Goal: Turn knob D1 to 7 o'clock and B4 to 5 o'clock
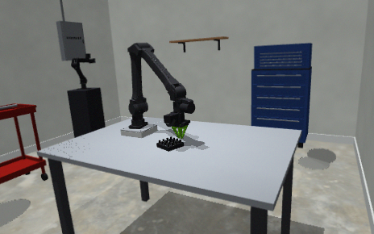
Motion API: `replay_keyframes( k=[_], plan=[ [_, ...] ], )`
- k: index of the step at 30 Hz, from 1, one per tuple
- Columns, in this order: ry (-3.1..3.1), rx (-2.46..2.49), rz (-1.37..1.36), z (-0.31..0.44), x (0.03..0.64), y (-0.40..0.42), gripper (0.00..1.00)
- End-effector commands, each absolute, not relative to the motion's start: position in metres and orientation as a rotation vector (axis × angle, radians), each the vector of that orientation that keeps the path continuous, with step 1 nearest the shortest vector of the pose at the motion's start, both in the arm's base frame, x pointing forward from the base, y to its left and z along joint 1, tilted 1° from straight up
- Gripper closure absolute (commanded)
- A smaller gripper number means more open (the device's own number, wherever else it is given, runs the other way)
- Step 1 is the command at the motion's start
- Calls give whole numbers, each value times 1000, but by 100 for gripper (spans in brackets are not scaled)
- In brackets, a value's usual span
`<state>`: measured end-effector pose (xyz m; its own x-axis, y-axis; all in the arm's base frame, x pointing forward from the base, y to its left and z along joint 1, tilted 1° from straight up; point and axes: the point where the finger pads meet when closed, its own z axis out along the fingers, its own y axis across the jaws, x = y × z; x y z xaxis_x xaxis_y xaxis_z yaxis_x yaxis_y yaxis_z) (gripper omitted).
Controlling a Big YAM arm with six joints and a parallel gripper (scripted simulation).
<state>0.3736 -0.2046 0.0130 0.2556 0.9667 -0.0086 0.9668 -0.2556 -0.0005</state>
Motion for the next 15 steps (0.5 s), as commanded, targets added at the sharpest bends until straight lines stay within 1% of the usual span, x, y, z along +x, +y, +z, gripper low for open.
replay_keyframes(
  k=[1, 15],
  plan=[
    [1861, 2450, 21, 32, 395, -221, 80],
    [1868, 2458, 14, 23, 393, -220, 80]
  ],
)
